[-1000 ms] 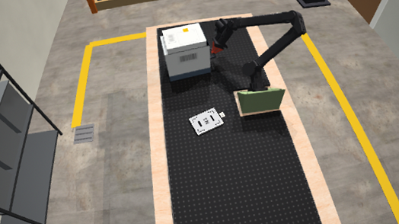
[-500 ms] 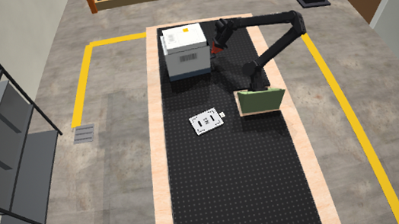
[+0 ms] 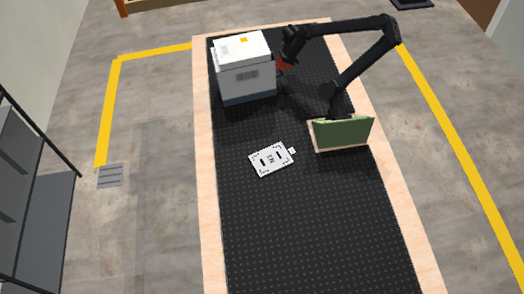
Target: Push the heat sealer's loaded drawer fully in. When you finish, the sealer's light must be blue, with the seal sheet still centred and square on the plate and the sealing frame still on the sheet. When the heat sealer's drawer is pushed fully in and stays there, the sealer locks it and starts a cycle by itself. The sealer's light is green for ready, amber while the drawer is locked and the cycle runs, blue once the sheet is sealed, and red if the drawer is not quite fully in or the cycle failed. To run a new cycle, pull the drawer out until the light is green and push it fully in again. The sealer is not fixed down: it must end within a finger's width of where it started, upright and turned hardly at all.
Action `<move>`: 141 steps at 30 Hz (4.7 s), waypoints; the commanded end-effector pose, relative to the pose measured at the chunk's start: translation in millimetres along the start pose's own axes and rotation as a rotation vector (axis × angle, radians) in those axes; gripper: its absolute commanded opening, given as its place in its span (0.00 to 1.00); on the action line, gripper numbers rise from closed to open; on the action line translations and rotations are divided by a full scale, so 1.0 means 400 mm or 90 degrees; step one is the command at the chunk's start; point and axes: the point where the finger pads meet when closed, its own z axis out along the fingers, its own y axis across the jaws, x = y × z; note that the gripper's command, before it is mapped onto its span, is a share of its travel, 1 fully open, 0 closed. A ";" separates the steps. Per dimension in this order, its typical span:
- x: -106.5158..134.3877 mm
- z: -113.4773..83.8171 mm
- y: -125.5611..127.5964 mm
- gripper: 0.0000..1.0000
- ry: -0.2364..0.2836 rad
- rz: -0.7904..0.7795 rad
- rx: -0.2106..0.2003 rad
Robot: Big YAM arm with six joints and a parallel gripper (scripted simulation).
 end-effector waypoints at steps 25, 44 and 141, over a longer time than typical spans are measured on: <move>-0.007 -0.013 -0.007 0.30 -0.004 -0.004 -0.004; -0.053 -0.085 0.019 0.30 -0.027 -0.008 -0.021; -0.050 -0.267 0.008 0.30 -0.031 -0.005 -0.015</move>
